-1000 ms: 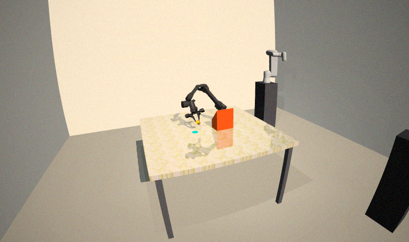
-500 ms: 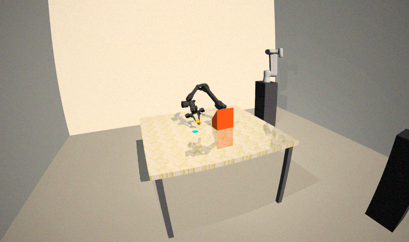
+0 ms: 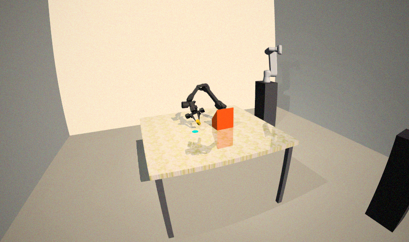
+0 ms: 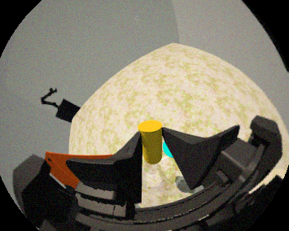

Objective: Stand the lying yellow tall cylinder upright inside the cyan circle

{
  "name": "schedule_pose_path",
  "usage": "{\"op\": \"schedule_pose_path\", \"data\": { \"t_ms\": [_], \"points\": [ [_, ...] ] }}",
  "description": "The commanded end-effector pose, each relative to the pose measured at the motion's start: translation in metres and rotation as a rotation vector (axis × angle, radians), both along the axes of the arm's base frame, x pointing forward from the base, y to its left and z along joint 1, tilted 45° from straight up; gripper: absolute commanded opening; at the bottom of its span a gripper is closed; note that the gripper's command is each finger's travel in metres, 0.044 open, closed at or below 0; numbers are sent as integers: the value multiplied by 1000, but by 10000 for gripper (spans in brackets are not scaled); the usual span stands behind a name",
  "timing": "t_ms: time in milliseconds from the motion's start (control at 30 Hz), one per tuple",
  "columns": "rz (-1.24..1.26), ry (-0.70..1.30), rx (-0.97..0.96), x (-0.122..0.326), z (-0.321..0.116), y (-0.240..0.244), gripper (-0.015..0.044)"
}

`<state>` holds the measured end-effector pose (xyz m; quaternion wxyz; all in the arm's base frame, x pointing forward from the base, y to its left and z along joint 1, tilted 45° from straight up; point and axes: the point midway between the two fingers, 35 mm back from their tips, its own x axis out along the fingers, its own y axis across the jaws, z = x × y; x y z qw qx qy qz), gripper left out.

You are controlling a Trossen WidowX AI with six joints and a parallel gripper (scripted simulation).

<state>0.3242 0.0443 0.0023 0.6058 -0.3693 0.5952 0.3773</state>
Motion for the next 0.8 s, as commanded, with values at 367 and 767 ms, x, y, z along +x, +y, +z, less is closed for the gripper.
{"op": "schedule_pose_path", "data": {
  "t_ms": [367,767],
  "points": [
    [27,-58,108,0,4,0,105],
    [47,-106,183,1,7,-1,105]
  ]
}}
